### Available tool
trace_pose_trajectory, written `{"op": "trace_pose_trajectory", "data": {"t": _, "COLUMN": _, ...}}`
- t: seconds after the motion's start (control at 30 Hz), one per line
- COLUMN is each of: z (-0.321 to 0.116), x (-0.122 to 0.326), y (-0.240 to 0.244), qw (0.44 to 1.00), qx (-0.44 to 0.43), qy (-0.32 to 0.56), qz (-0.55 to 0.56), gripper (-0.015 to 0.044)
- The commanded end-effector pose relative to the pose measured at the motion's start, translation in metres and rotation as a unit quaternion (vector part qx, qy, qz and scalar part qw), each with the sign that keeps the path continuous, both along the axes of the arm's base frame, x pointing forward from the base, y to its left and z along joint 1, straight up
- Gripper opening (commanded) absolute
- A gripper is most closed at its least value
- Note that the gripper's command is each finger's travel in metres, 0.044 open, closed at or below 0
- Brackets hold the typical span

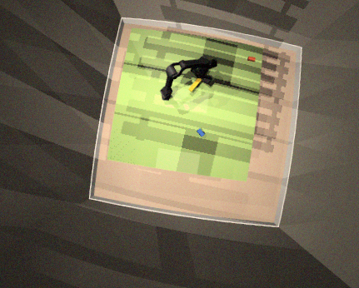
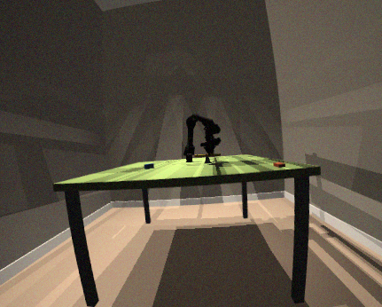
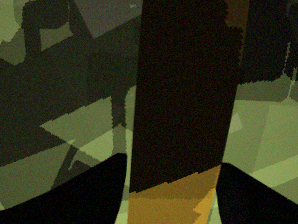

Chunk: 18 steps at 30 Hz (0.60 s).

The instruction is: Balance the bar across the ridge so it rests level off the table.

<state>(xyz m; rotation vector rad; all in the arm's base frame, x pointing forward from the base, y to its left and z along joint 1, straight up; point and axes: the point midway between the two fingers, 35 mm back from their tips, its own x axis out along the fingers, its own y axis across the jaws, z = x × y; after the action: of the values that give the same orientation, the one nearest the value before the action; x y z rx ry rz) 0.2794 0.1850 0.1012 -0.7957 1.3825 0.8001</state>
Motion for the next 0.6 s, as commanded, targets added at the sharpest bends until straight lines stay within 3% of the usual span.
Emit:
{"op": "trace_pose_trajectory", "data": {"t": 0.0, "z": 0.000, "x": 0.000, "y": 0.000, "qw": 1.000, "qx": 0.000, "qy": 0.000, "qz": 0.000, "gripper": 0.0238}}
{"op": "trace_pose_trajectory", "data": {"t": 0.27, "z": 0.000, "x": 0.000, "y": 0.000, "qw": 1.000, "qx": 0.000, "qy": 0.000, "qz": 0.000, "gripper": 0.0440}}
{"op": "trace_pose_trajectory", "data": {"t": 0.4, "z": 0.007, "x": 0.001, "y": 0.001, "qw": 1.000, "qx": 0.000, "qy": 0.000, "qz": 0.000, "gripper": 0.0440}}
{"op": "trace_pose_trajectory", "data": {"t": 0.57, "z": 0.062, "x": 0.002, "y": 0.002, "qw": 1.000, "qx": 0.000, "qy": 0.000, "qz": 0.000, "gripper": 0.0440}}
